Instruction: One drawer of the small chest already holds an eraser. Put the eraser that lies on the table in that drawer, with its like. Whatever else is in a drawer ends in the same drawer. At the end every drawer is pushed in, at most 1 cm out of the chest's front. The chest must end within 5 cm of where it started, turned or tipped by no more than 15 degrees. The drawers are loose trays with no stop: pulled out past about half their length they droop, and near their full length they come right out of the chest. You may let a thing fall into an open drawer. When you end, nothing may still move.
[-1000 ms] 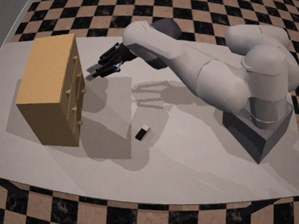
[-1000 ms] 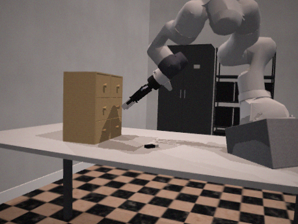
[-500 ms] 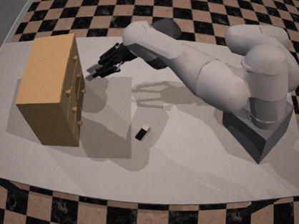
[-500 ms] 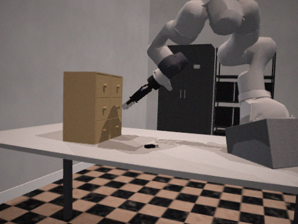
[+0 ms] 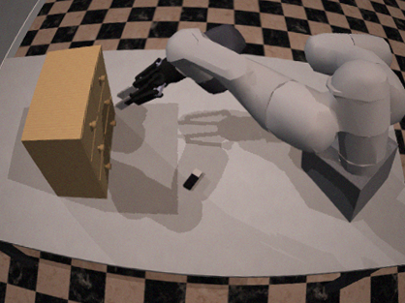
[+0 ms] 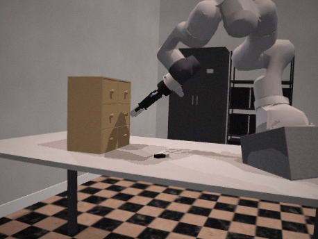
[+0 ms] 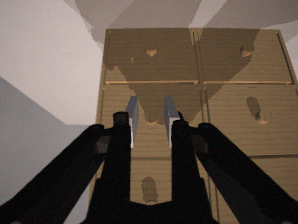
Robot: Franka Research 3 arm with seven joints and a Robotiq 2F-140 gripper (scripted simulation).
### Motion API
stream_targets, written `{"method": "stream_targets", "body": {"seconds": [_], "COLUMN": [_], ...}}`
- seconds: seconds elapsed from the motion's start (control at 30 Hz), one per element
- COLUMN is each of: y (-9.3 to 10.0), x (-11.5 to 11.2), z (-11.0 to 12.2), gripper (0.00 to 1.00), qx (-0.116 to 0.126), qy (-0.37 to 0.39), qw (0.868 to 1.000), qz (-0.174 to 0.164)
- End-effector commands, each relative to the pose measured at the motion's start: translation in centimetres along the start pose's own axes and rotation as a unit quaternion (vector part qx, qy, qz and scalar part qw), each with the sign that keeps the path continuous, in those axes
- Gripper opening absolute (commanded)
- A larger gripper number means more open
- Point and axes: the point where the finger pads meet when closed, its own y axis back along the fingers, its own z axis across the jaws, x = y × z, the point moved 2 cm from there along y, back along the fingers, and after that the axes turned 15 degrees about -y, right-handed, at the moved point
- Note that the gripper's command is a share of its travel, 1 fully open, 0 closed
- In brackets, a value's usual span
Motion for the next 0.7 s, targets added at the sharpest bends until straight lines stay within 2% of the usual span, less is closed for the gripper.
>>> {"method": "stream_targets", "body": {"seconds": [0.0,0.67], "y": [-0.06,-0.63], "x": [0.06,-0.40], "z": [-0.01,0.12], "gripper": [0.20,0.20], "qx": [0.000,0.000], "qy": [-0.002,-0.002], "qw": [1.000,1.000], "qz": [0.000,0.000]}}
